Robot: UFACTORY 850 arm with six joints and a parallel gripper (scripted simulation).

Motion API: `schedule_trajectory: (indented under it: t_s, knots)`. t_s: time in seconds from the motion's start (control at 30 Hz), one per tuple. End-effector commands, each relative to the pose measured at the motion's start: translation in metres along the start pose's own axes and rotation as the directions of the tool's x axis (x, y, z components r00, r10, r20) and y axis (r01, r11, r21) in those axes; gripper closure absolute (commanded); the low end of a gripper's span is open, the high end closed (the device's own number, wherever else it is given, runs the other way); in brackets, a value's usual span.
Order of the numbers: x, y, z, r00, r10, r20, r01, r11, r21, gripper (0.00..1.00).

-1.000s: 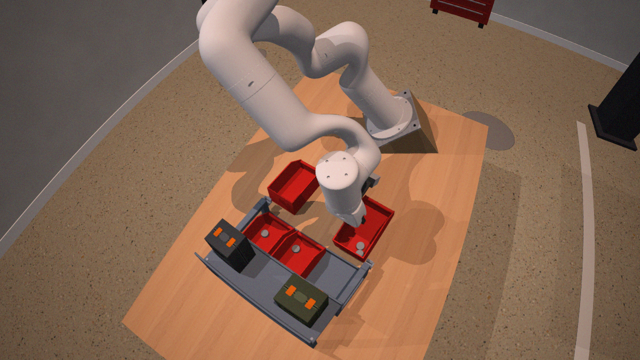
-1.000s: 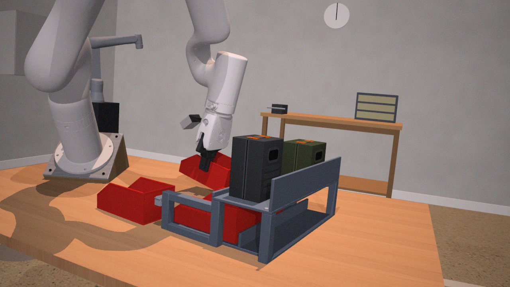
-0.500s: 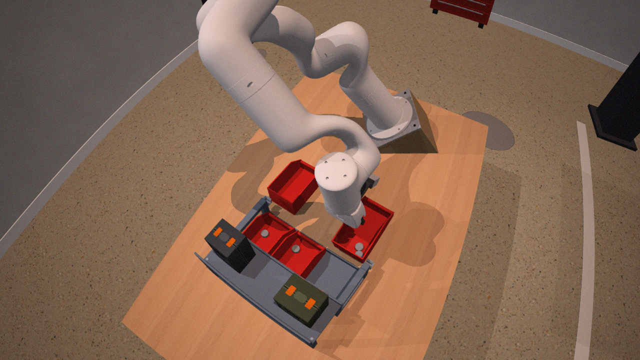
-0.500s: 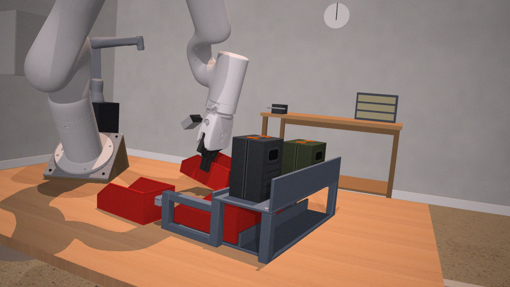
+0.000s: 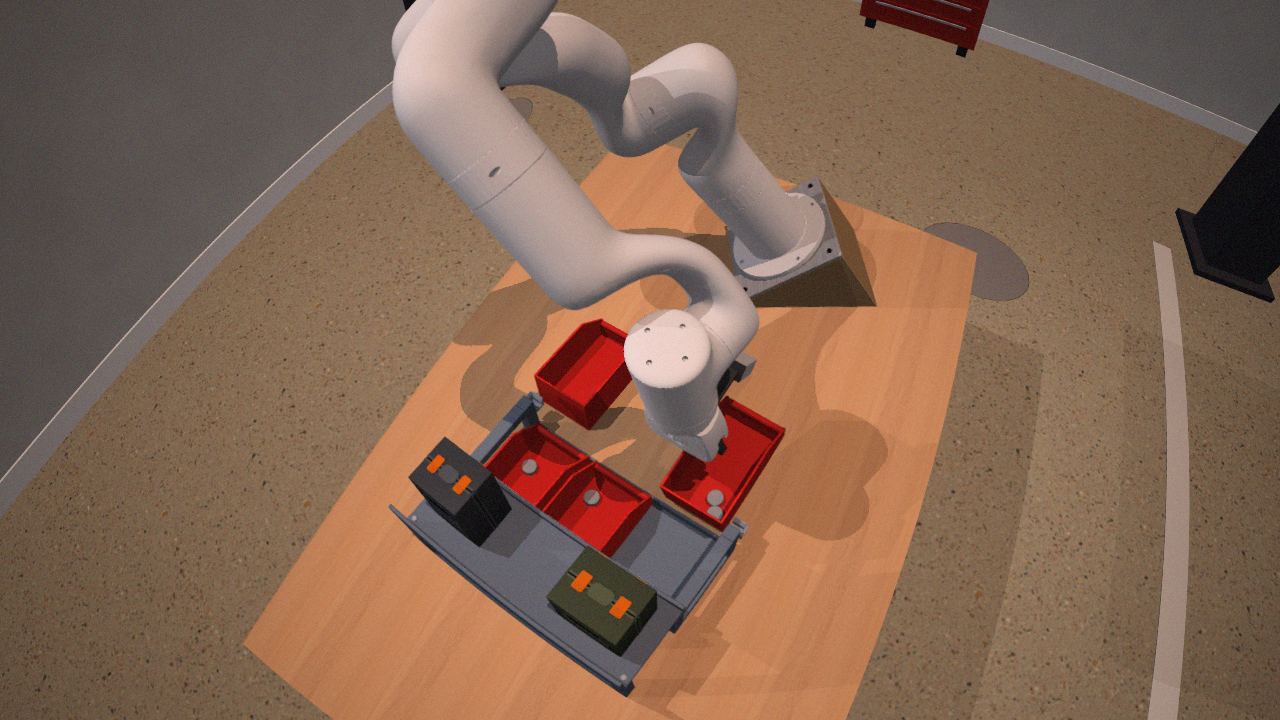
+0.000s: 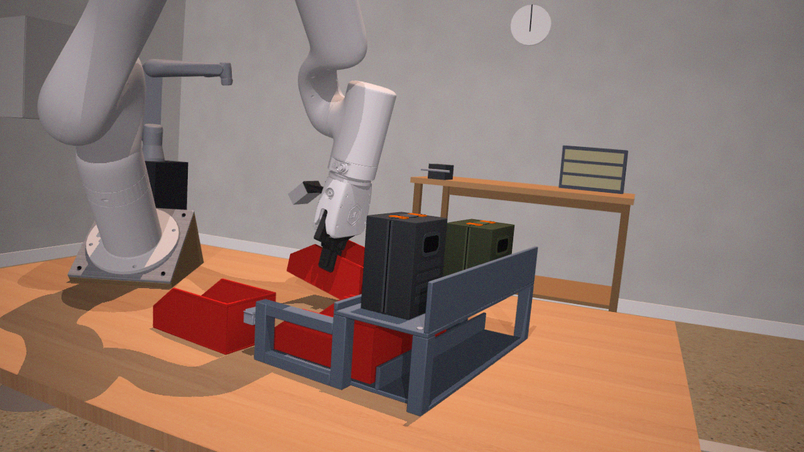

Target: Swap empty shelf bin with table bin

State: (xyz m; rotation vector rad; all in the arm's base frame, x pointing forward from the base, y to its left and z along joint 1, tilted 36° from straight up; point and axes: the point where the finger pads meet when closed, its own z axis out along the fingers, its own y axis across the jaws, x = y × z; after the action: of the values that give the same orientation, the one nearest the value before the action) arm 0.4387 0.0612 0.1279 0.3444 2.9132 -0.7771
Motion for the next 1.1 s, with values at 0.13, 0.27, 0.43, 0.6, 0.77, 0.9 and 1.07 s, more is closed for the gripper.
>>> schedule_trajectory:
  t_s: [0.13,0.27,0.43,0.6,0.77,0.9,1.07]
  knots:
    - [-0.006,0.0,-0.002,1.0,0.0,0.001,0.0,1.0,-0.001,1.0]
    - [-0.01,0.0,-0.003,1.0,0.0,0.001,0.0,1.0,-0.001,1.0]
    - [-0.016,0.0,-0.004,1.0,0.0,0.001,0.0,1.0,-0.001,1.0]
    - [-0.019,0.0,-0.005,1.0,0.0,0.001,0.0,1.0,-0.001,1.0]
    - [-0.025,0.0,-0.006,1.0,0.0,0.001,0.0,1.0,-0.001,1.0]
    - [-0.03,0.0,-0.007,1.0,0.0,0.001,0.0,1.0,-0.001,1.0]
    - [-0.035,0.0,-0.008,1.0,0.0,0.001,0.0,1.0,-0.001,1.0]
